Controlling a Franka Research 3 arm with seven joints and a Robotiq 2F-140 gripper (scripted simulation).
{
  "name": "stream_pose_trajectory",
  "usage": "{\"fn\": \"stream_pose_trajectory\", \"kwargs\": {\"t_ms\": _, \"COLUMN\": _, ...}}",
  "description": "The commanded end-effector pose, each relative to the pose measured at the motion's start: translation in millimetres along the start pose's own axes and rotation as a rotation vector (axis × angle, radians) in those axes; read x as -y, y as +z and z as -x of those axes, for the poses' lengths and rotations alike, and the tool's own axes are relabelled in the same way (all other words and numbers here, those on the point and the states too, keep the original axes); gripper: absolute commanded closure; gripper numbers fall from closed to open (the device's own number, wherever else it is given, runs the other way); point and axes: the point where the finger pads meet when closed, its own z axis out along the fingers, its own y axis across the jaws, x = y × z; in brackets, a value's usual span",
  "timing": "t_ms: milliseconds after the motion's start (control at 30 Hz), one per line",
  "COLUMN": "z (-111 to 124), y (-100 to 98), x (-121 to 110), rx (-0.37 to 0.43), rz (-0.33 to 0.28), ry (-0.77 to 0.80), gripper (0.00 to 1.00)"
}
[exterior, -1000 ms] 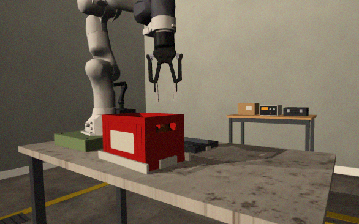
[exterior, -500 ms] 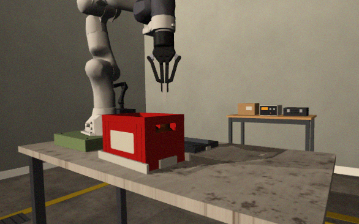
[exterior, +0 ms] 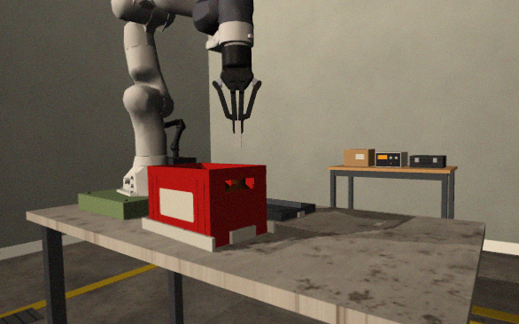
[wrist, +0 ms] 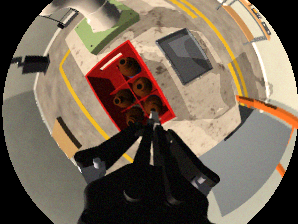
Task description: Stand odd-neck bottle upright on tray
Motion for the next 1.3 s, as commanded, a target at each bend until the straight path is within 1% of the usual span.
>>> {"fn": "stream_pose_trajectory", "kwargs": {"t_ms": 0, "z": 1, "y": -1.4, "x": 1, "rx": 0.002, "rz": 0.000, "ry": 0.005, "gripper": 0.90}}
{"fn": "stream_pose_trajectory", "kwargs": {"t_ms": 333, "z": 1, "y": -1.4, "x": 1, "rx": 0.002, "rz": 0.000, "ry": 0.005, "gripper": 0.90}}
{"fn": "stream_pose_trajectory", "kwargs": {"t_ms": 400, "z": 0, "y": -1.4, "x": 4, "rx": -0.001, "rz": 0.000, "ry": 0.005, "gripper": 0.90}}
{"fn": "stream_pose_trajectory", "kwargs": {"t_ms": 467, "z": -4, "y": -1.4, "x": 20, "rx": -0.014, "rz": 0.000, "ry": 0.008, "gripper": 0.90}}
{"fn": "stream_pose_trajectory", "kwargs": {"t_ms": 533, "z": -13, "y": -1.5, "x": 50, "rx": -0.034, "rz": 0.001, "ry": 0.010, "gripper": 0.90}}
{"fn": "stream_pose_trajectory", "kwargs": {"t_ms": 700, "z": -29, "y": -2.0, "x": 96, "rx": -0.048, "rz": 0.003, "ry": 0.009, "gripper": 0.90}}
{"fn": "stream_pose_trajectory", "kwargs": {"t_ms": 833, "z": -43, "y": -2.2, "x": 132, "rx": -0.042, "rz": 0.005, "ry": 0.006, "gripper": 0.90}}
{"fn": "stream_pose_trajectory", "kwargs": {"t_ms": 900, "z": -43, "y": -2.2, "x": 132, "rx": -0.042, "rz": 0.005, "ry": 0.006, "gripper": 0.90}}
{"fn": "stream_pose_trajectory", "kwargs": {"t_ms": 967, "z": -54, "y": -1.8, "x": 160, "rx": -0.024, "rz": 0.004, "ry": 0.004, "gripper": 0.90}}
{"fn": "stream_pose_trajectory", "kwargs": {"t_ms": 1033, "z": -61, "y": -1.3, "x": 176, "rx": -0.007, "rz": 0.002, "ry": 0.004, "gripper": 0.90}}
{"fn": "stream_pose_trajectory", "kwargs": {"t_ms": 1100, "z": -63, "y": -0.9, "x": 183, "rx": 0.001, "rz": 0.000, "ry": 0.004, "gripper": 0.90}}
{"fn": "stream_pose_trajectory", "kwargs": {"t_ms": 1267, "z": -63, "y": -0.9, "x": 183, "rx": 0.002, "rz": 0.000, "ry": 0.004, "gripper": 0.90}}
